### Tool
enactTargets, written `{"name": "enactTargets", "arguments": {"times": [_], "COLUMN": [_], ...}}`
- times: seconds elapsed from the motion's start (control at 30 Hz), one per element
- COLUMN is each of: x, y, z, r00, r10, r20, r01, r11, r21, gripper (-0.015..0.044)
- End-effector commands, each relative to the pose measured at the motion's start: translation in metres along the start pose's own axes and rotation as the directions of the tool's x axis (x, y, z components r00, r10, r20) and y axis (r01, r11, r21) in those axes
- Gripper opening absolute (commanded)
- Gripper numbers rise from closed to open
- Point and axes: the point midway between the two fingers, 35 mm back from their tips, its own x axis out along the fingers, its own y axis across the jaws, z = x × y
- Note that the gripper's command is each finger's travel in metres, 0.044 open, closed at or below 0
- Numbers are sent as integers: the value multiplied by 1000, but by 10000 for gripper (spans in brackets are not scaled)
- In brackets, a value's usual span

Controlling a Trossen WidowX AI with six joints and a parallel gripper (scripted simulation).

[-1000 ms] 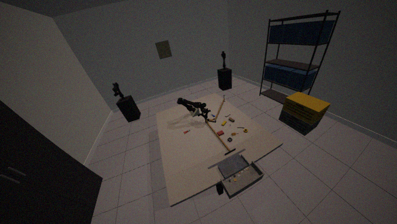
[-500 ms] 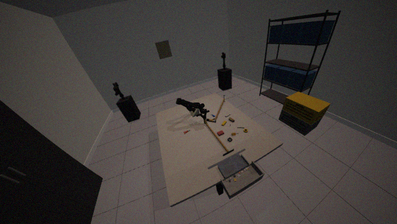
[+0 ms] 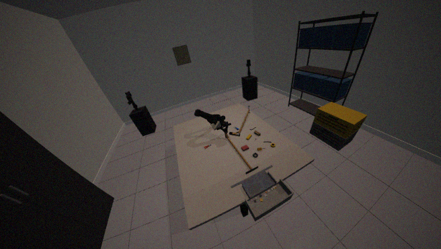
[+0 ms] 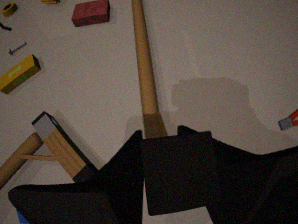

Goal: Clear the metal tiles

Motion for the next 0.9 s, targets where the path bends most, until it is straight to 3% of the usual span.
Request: {"name": "enactTargets", "arguments": {"times": [0.0, 0.87], "x": [-1, 15], "y": [-6, -14], "z": [0, 22], "r00": [1000, 1000], "r10": [0, -5], "r20": [5, 8], "r01": [0, 5], "r11": [1000, 1000], "r21": [2, 9], "gripper": [0, 0]}}
